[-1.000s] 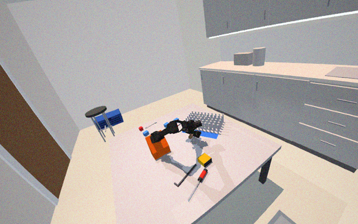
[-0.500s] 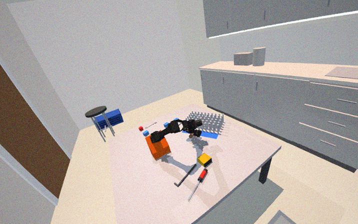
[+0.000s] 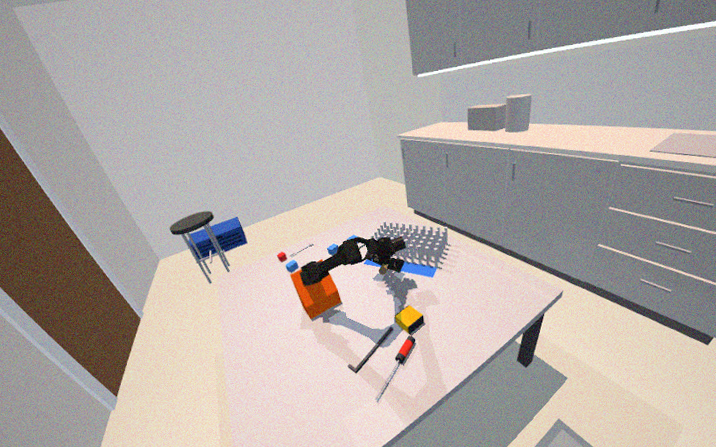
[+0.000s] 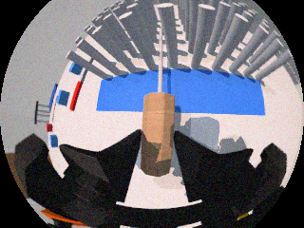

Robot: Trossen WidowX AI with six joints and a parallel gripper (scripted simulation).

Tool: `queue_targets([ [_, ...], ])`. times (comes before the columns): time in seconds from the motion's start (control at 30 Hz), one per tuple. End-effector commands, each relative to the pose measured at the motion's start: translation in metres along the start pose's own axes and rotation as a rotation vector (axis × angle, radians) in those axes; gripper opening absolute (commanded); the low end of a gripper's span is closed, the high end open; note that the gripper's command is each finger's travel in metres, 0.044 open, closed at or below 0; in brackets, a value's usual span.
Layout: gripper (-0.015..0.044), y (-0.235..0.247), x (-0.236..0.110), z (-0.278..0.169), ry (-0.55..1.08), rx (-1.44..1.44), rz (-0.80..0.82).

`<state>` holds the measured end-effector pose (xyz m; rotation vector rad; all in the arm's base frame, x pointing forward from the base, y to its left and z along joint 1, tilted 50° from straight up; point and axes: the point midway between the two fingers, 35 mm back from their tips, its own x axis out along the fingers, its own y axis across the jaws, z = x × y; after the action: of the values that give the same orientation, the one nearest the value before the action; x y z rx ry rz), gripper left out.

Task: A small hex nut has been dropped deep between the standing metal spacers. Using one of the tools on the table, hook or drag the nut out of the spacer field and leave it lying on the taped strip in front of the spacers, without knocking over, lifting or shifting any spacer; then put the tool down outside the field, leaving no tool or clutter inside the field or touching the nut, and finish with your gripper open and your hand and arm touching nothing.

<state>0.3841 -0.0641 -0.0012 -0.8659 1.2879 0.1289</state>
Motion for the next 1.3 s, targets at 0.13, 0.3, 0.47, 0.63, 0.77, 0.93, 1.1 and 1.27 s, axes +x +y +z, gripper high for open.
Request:
queue_targets([
  [0.13,0.0,0.002,0.004,0.006,0.002,0.0,0.004],
  [0.3,0.0,0.002,0.005,0.009,0.001,0.0,0.003],
  [0.47,0.0,0.002,0.007,0.013,0.001,-0.001,0.003],
  [0.63,0.0,0.002,0.008,0.016,0.001,-0.001,0.002],
  [0.77,0.0,0.002,0.01,0.018,0.0,-0.001,0.001],
  [0.93,0.0,0.002,0.011,0.019,0.0,-0.001,0.001],
  [1.1,0.0,0.001,0.015,0.017,0.0,-0.001,0.001],
  [1.27,0.0,0.0,0.02,0.015,0.001,-0.004,0.001],
])
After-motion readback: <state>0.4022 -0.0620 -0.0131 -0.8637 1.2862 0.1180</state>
